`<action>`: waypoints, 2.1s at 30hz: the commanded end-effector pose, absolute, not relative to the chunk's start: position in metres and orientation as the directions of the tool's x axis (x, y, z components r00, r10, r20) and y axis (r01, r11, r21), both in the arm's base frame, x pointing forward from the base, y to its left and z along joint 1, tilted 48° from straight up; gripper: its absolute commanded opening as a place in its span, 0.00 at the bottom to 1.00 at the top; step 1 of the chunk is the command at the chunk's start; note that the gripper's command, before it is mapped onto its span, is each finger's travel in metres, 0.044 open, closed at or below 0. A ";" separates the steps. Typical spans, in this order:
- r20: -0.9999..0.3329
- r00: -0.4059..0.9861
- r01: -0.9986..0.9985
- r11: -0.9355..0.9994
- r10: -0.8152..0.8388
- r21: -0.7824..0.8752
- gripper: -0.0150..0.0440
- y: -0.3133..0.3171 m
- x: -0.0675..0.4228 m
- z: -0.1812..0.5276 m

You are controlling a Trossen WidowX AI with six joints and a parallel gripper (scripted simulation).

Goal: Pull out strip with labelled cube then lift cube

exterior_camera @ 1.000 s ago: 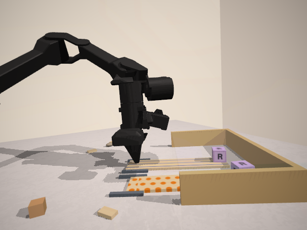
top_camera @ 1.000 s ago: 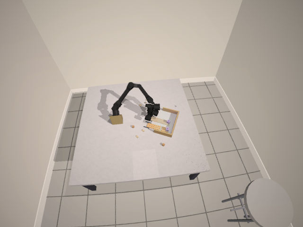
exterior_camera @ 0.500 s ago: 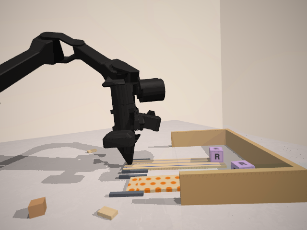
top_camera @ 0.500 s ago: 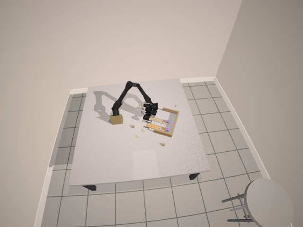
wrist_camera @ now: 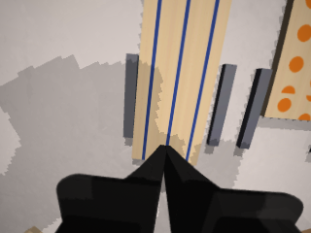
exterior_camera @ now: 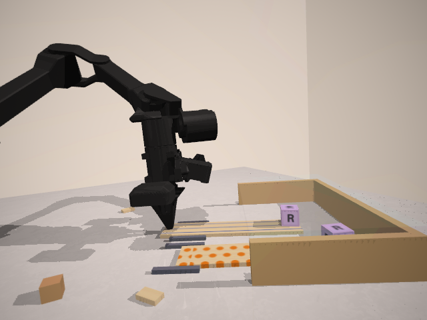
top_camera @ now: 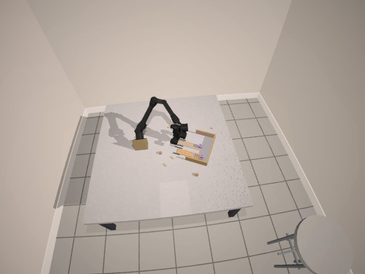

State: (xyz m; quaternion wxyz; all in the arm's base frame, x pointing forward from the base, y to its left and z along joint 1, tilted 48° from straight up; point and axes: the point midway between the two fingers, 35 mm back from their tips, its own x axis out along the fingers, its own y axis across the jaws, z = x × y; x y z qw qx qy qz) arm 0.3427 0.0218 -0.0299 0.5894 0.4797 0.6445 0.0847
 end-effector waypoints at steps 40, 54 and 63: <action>-0.673 0.131 0.530 0.522 0.728 0.668 0.25 0.057 0.283 -0.016; -0.672 0.131 0.531 0.521 0.729 0.668 0.25 0.065 0.268 -0.010; -0.672 0.130 0.531 0.521 0.729 0.668 0.25 0.070 0.258 -0.007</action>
